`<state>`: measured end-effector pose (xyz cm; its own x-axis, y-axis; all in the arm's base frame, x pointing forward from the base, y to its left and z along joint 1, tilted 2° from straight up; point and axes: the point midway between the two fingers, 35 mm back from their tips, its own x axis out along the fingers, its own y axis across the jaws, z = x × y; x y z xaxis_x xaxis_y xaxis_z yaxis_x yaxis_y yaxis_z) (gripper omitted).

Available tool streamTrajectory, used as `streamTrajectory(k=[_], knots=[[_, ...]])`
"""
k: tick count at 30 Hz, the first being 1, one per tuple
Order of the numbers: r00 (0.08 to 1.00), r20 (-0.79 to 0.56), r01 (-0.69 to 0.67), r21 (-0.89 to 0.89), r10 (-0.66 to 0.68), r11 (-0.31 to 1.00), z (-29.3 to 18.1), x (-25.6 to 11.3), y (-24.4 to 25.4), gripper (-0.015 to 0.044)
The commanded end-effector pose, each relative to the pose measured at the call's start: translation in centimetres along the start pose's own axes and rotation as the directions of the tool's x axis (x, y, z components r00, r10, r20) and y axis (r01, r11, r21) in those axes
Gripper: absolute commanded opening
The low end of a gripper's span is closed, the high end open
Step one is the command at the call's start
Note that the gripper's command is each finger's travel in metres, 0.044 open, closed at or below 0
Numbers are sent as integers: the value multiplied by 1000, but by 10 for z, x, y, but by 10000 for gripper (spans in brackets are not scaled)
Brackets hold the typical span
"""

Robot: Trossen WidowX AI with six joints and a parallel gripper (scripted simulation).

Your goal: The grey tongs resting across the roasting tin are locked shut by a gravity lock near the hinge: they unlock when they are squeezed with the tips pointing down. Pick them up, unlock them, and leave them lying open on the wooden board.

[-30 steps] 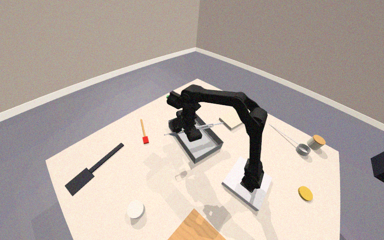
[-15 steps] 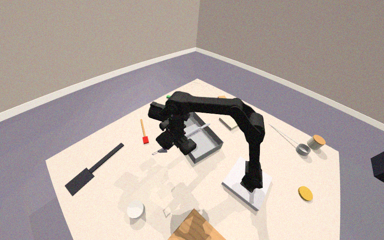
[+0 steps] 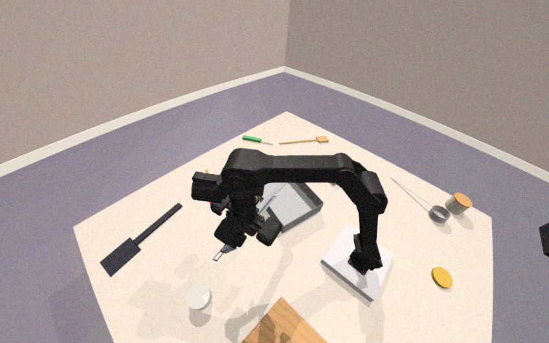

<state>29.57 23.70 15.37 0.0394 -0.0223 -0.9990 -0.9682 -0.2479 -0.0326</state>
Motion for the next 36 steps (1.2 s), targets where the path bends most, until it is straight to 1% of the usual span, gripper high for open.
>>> streamTrajectory(k=[1,11,17,21,36], knots=[[1000,6,0,-86,1,996,24,-5,10,-150],[1000,8,-4,-293,6,956,77,-17,45,-150],[1000,8,-3,-321,6,947,84,-17,50,-150],[1000,14,1,-377,5,926,99,-18,63,-150],[1000,20,5,-659,11,752,164,-21,138,-150]])
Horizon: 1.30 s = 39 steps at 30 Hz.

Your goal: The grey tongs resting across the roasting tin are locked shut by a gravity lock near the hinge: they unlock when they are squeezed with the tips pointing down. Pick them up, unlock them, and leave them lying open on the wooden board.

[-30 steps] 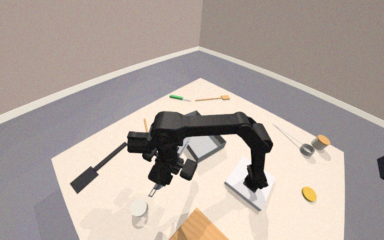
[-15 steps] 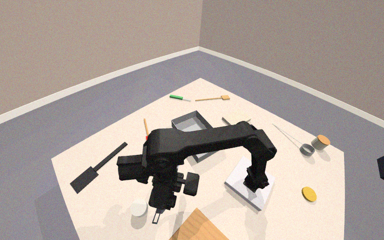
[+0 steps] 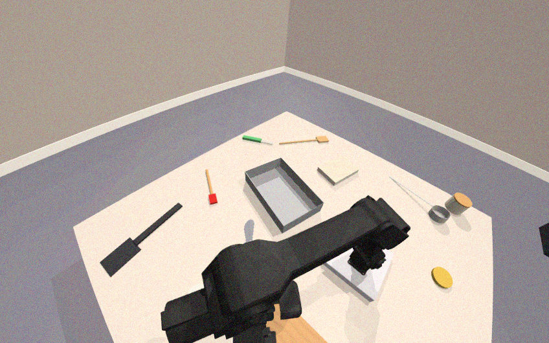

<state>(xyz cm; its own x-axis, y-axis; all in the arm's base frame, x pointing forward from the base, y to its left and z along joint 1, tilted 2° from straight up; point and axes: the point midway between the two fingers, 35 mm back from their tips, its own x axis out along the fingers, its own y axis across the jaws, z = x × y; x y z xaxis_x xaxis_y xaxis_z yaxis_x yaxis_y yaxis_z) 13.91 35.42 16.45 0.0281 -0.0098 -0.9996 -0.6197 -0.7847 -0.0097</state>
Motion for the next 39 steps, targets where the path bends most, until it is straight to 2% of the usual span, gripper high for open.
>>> streamTrajectory(k=[1,14,27,35,39], knots=[[1000,6,2,-90,-1,996,25,-1,8,-150],[1000,13,2,-371,3,929,102,-2,47,-150],[1000,16,3,-621,8,784,168,-2,103,-150],[1000,19,2,-647,14,762,175,-2,110,-150],[995,63,-17,-651,77,759,172,-2,111,-150]])
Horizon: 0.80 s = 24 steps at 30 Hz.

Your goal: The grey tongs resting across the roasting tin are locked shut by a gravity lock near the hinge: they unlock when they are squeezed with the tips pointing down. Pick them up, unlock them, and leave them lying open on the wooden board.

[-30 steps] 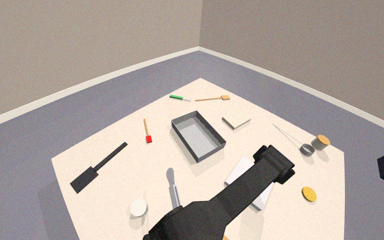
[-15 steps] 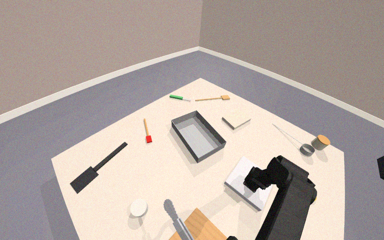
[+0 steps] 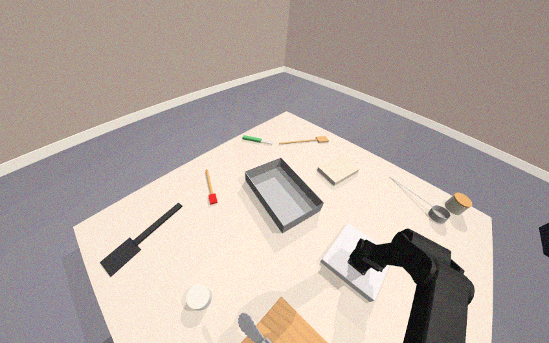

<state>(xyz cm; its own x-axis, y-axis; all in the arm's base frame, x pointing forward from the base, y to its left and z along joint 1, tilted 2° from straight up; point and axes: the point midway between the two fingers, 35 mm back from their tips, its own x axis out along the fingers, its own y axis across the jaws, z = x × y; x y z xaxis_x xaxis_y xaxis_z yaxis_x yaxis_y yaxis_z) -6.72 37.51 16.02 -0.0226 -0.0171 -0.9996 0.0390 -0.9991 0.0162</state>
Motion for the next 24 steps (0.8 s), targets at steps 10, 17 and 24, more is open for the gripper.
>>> streamTrajectory(k=[10,17,24], knots=[[924,381,-28,-11,30,1000,-9,-9,7,-150],[803,595,23,4,-20,1000,-15,-25,6,-150],[653,750,104,53,-108,993,-26,-46,3,-150]])
